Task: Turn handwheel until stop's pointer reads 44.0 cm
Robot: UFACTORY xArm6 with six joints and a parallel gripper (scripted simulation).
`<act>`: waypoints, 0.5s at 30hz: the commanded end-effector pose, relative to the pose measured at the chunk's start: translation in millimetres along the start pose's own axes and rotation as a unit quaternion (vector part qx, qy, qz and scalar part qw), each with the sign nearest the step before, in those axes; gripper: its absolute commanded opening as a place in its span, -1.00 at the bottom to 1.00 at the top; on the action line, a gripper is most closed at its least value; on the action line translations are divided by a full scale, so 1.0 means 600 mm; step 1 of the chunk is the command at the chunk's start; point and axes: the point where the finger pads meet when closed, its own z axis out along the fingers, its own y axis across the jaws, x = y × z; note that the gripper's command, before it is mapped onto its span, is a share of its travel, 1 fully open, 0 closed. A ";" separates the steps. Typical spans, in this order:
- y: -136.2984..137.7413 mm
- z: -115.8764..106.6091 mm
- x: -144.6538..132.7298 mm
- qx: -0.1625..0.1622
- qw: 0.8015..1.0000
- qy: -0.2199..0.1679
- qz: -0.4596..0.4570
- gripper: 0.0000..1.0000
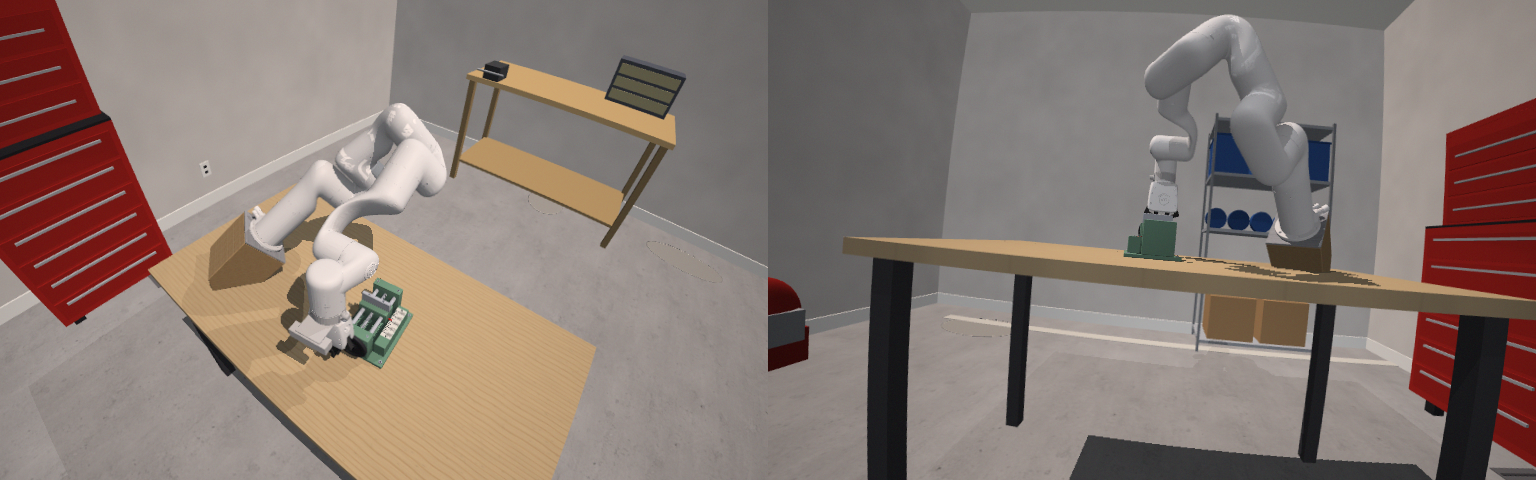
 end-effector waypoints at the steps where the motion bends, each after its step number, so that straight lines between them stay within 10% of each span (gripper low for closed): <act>1: -0.015 -0.017 0.001 0.001 1.000 0.001 -0.001 -0.88; 15: -0.060 -0.026 0.001 0.001 1.000 0.001 -0.001 -0.88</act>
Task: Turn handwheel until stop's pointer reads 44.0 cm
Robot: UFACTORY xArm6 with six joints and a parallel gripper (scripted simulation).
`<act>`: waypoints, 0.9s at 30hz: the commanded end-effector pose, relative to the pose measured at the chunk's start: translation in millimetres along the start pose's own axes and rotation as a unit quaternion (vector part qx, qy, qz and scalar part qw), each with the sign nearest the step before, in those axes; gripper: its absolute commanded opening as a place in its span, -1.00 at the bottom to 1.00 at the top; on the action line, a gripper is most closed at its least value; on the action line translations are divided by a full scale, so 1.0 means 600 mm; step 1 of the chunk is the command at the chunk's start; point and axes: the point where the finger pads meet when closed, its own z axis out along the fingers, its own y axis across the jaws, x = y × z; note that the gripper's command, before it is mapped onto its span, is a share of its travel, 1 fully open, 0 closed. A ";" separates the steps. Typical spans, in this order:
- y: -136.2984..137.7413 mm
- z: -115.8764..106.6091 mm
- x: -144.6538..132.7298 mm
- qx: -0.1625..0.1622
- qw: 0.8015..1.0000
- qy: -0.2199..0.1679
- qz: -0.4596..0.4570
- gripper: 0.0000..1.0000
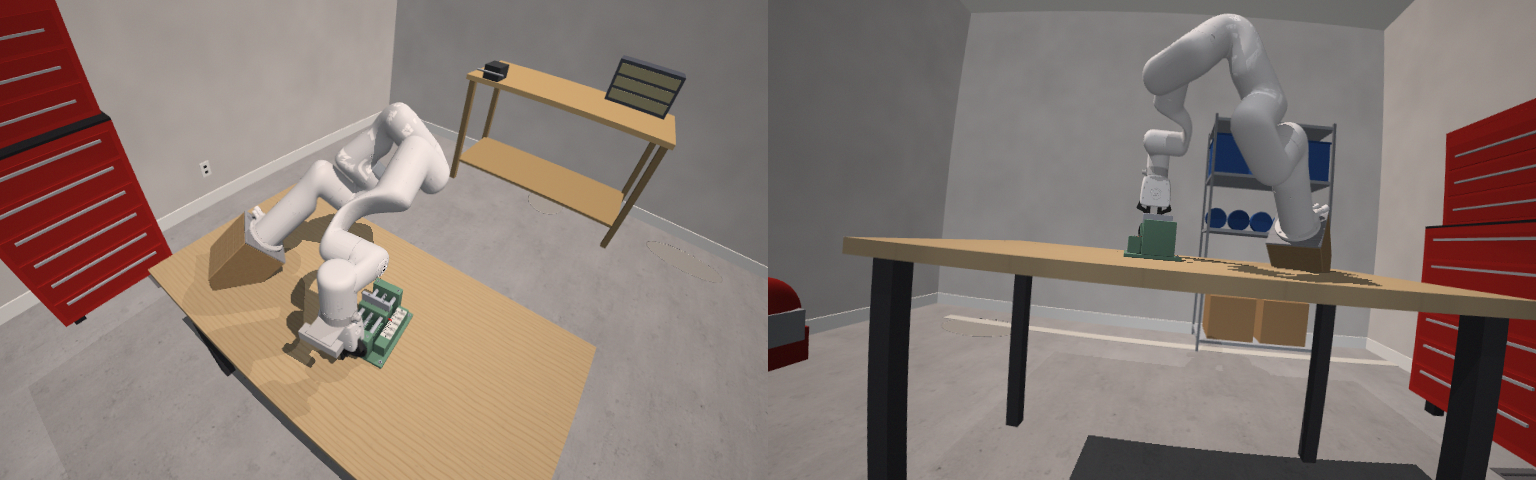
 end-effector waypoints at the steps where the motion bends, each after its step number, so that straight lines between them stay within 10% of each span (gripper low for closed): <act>1: -0.018 0.001 0.001 0.001 1.000 0.001 -0.001 -0.88; 27: -0.054 0.078 0.001 0.001 1.000 0.001 -0.001 -0.88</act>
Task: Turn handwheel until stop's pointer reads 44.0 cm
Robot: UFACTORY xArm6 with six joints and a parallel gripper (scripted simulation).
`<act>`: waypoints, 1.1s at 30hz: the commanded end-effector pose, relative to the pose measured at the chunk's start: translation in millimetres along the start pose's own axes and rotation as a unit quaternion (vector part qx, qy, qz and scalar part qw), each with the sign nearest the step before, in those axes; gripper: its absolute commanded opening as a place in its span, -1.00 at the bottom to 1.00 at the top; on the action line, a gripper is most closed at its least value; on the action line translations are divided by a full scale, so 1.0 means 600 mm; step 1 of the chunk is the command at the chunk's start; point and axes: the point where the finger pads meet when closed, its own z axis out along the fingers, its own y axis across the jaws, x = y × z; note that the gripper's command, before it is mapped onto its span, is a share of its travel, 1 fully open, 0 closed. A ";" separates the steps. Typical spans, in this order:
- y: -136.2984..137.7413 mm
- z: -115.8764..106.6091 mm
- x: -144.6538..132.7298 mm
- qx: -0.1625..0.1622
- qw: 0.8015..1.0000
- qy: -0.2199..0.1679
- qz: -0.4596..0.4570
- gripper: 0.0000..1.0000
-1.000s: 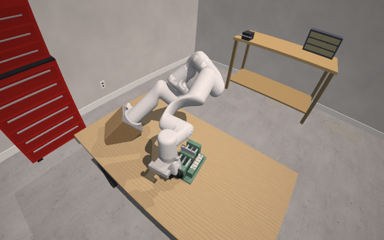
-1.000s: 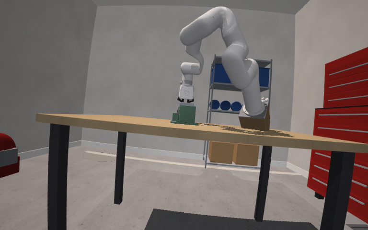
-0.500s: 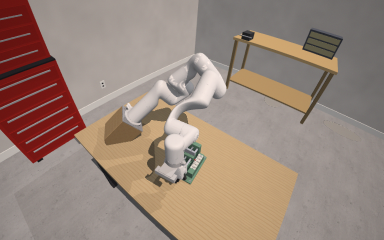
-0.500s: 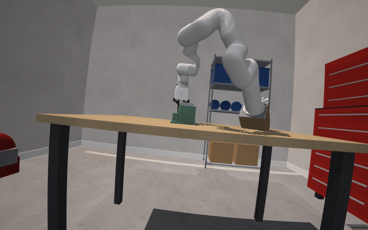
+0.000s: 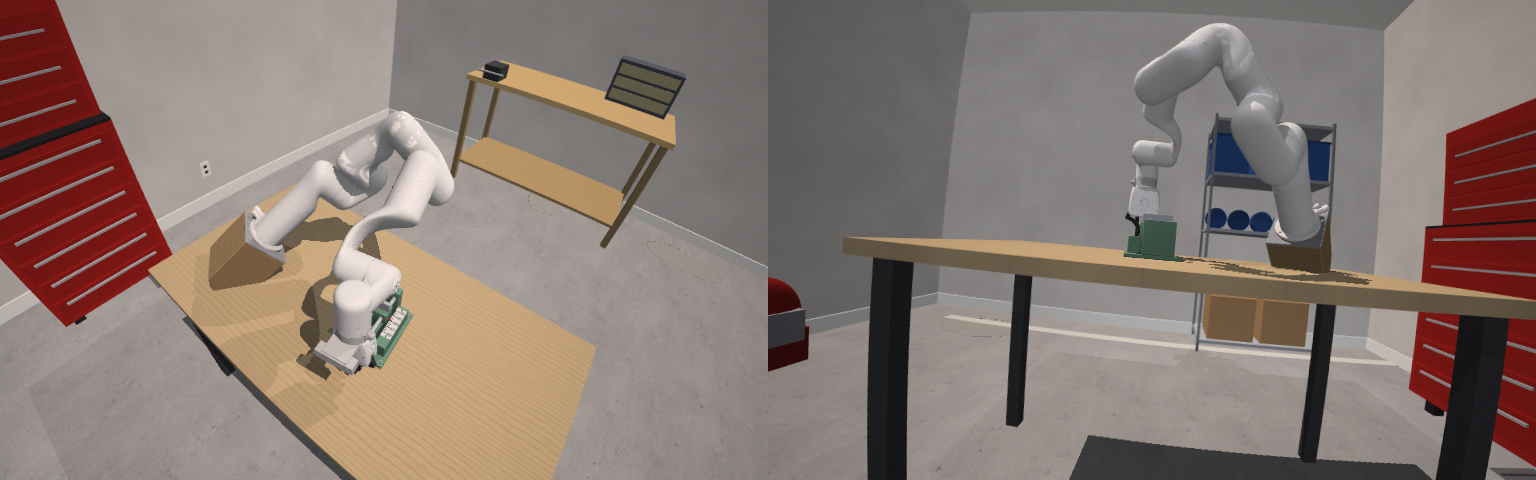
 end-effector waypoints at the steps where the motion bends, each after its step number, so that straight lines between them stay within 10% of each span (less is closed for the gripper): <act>1: 0.006 0.017 0.001 0.000 1.000 0.000 0.001 -0.88; 33: 0.068 0.046 0.001 0.000 1.000 0.000 0.001 -0.88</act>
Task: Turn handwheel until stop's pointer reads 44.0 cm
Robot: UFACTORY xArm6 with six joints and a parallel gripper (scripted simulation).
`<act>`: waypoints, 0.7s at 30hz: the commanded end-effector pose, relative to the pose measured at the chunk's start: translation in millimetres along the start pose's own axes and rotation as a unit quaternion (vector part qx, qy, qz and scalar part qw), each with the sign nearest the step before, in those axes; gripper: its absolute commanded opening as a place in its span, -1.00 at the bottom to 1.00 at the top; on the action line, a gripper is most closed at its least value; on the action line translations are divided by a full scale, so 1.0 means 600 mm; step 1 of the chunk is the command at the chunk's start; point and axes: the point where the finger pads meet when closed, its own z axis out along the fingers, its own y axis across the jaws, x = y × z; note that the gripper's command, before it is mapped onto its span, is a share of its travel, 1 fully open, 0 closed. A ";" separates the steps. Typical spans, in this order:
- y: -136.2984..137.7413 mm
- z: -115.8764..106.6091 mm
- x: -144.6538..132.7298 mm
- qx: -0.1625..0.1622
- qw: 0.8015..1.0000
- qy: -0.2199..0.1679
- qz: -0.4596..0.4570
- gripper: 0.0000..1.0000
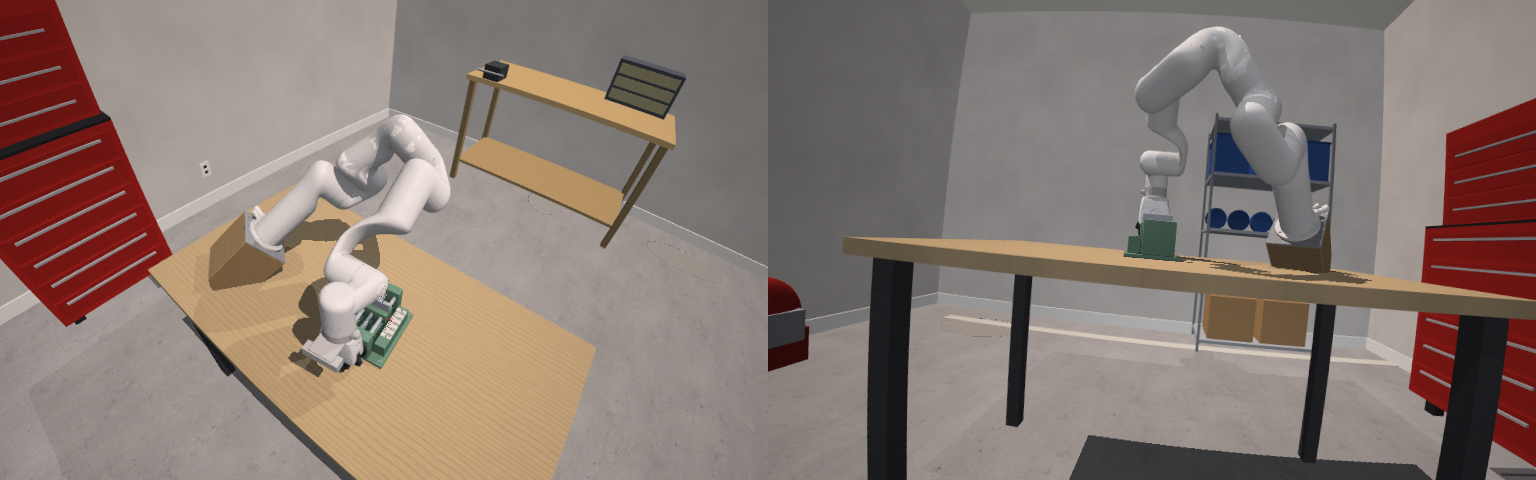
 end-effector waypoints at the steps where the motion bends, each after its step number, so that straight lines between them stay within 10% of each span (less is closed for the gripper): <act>1: 0.009 -0.003 0.001 0.001 1.000 0.001 -0.001 -0.88; 21: 0.038 -0.021 0.001 0.001 1.000 0.001 -0.001 -0.88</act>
